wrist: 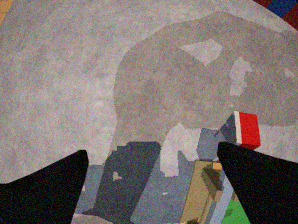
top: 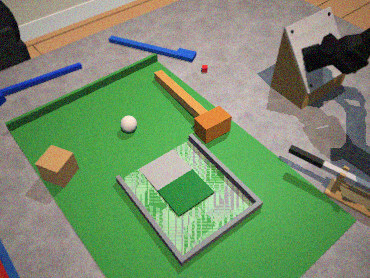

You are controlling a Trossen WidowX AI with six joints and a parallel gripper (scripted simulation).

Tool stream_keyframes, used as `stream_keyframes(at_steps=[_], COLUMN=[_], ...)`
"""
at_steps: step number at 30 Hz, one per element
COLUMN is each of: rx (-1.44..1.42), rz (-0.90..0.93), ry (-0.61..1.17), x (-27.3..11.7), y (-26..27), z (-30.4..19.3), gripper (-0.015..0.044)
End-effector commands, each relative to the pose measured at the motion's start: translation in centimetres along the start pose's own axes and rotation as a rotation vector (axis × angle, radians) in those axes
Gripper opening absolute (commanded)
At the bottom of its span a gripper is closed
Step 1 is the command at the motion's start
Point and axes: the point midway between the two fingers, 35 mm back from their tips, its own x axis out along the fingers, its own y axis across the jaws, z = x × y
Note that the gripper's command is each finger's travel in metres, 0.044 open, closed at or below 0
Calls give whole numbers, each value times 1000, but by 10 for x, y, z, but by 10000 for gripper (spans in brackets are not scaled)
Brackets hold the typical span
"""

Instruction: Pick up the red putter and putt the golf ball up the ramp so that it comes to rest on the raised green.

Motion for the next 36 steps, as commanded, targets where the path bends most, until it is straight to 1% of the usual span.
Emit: stream_keyframes(at_steps=[1,4,9,13,16,18,26,33,36], rx=[40,103,132,144,151,152,152,151,151], rz=[-89,-133,-124,-126,-161,-187,-191,-191,-191], ry=[86,132,152,122,70,45,42,41,41], x=[-12,-17,-27,-41,-55,-62,-62,-42,-40], y=[-31,-36,-43,-40,-31,-26,-26,-29,-29], z=[-50,-66,-120,-168,-206,-220,-222,-229,-229], gripper=[440,440,440,440,440,440,440,440,440])
